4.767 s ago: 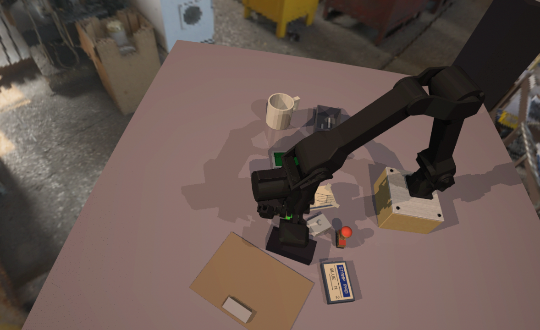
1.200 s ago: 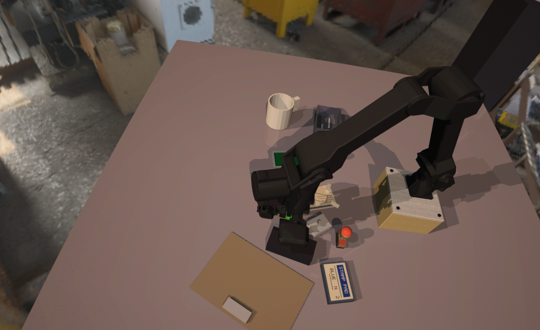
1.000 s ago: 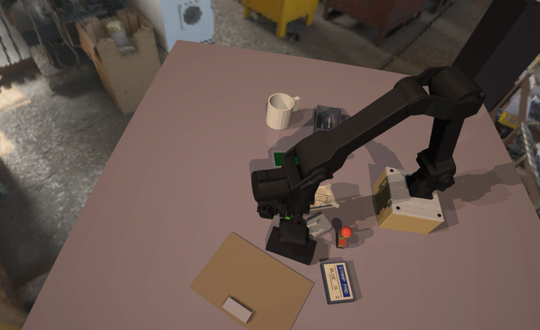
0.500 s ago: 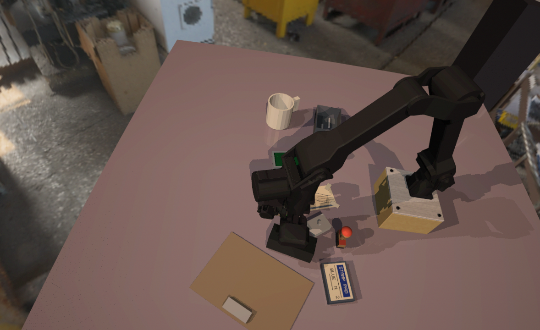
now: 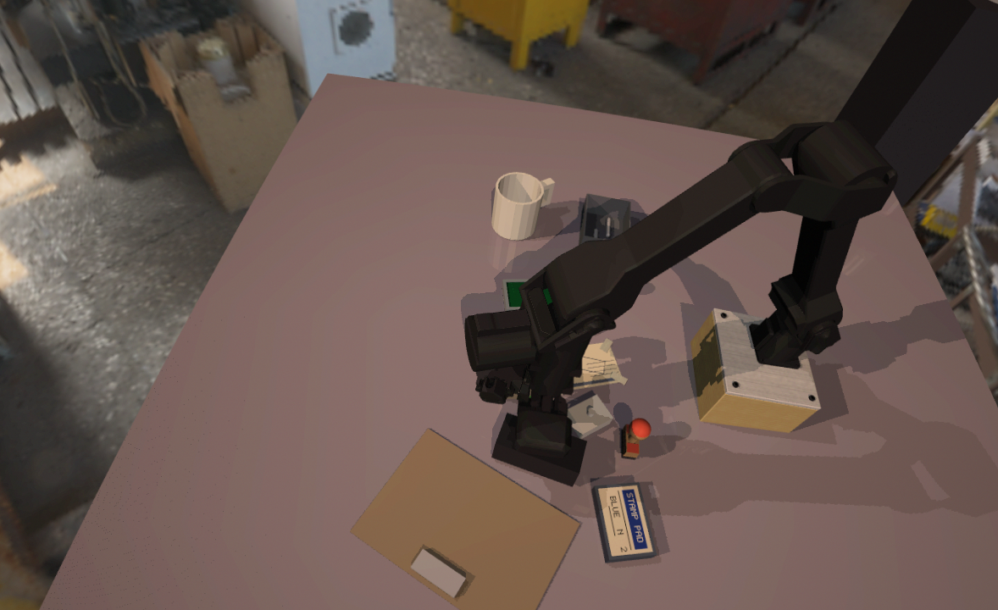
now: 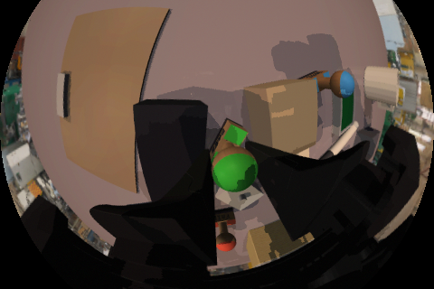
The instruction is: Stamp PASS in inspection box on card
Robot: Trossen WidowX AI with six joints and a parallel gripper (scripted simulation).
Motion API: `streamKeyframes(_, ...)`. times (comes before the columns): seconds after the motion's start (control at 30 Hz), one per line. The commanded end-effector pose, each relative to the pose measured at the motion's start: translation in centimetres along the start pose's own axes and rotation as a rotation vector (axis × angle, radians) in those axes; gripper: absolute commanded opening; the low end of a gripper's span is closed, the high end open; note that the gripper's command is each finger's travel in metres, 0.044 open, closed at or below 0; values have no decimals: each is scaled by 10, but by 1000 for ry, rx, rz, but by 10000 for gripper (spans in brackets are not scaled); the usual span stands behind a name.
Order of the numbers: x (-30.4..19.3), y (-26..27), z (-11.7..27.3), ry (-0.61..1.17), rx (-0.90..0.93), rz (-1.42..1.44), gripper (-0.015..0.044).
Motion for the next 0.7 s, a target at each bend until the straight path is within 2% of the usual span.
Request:
streamKeyframes(0.0, 0, 0, 3, -2, 1, 2, 0)
streamKeyframes(0.67, 1, 0, 12, -5, 9, 1, 0)
Point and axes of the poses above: the point midway between the two fingers, 35 mm back from their tips, its own z axis back along the fingers, its own y axis across the jaws, x = y × z, the point moved 5 cm from there along z, back along the fingers, and after that the axes turned 6 degrees about -z, right-handed, at the moved point
